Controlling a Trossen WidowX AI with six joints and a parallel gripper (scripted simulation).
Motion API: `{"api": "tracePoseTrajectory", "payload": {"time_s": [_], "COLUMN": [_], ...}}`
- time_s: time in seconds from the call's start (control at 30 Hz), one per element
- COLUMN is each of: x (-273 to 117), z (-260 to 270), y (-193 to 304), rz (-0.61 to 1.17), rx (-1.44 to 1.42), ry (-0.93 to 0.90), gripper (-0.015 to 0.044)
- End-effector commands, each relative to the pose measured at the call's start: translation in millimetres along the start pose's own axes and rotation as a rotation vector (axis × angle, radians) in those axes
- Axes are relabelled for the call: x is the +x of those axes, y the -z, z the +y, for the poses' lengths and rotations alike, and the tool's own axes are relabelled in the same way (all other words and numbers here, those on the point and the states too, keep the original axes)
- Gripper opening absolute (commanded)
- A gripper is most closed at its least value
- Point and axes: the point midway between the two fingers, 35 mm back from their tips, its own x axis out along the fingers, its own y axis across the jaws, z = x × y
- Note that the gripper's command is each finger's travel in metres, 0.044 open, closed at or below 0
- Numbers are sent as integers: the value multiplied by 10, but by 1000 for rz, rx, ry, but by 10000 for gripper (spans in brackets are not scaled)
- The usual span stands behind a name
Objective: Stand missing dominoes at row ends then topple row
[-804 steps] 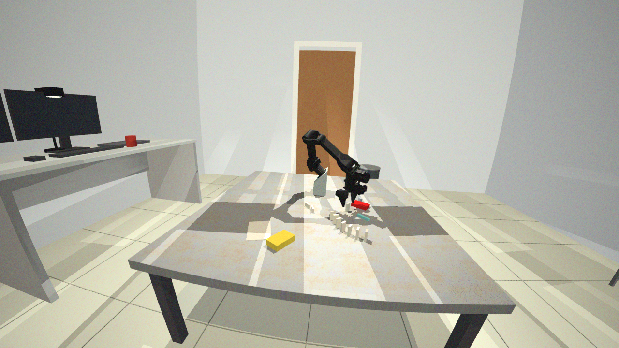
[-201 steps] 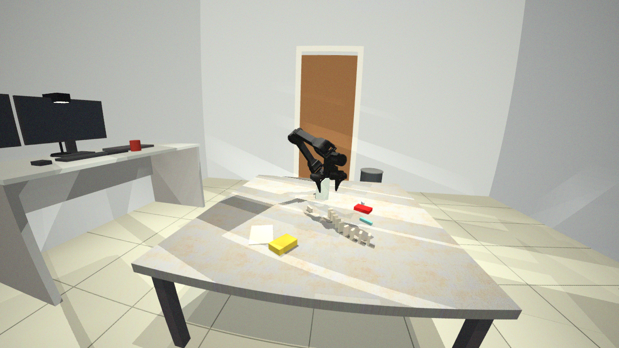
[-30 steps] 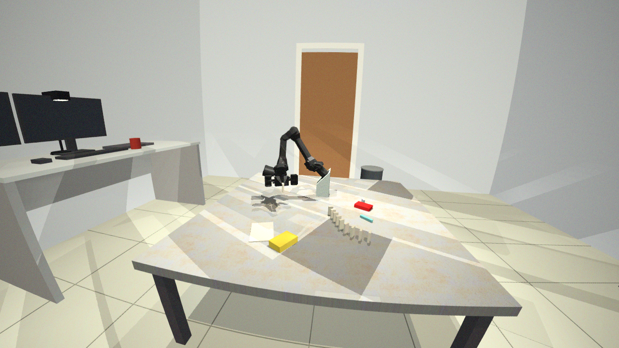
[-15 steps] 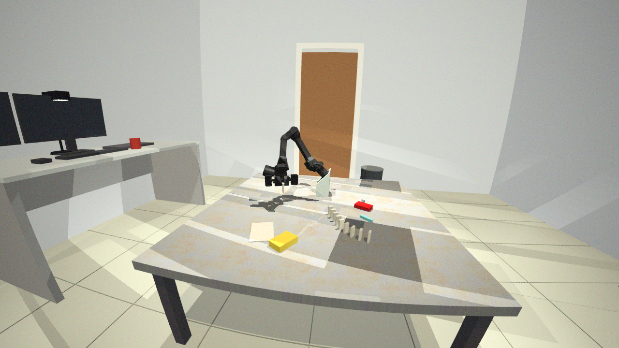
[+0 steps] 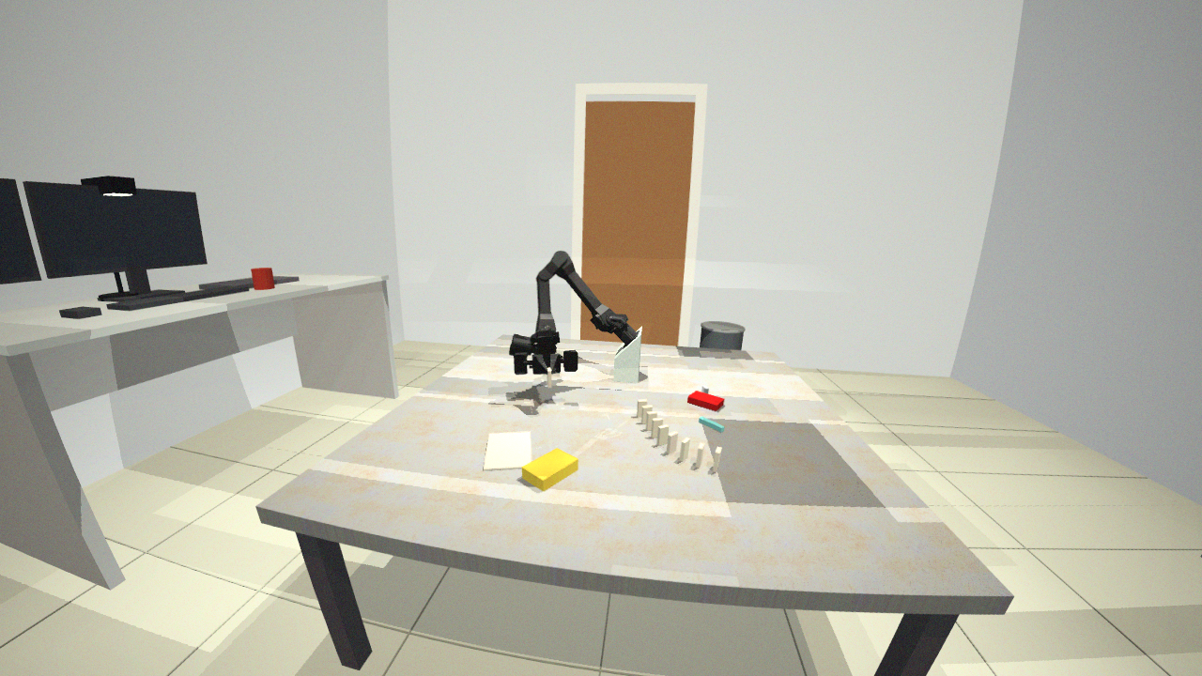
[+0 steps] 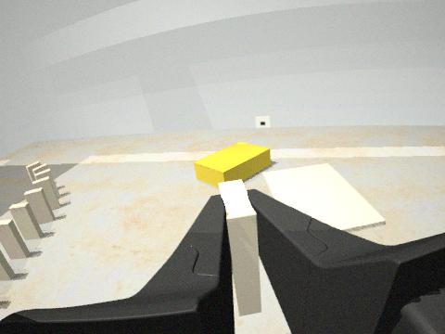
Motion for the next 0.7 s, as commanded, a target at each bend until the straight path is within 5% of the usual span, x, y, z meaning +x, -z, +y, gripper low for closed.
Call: {"api": "tracePoseTrajectory", "payload": {"time_s": [0.0,0.67], "x": [12,27], "z": [-26,30], "y": [131,744], "rz": [-2,-2], "rx": [-6,-1], "ry": [1,5], "gripper": [27,27]}}
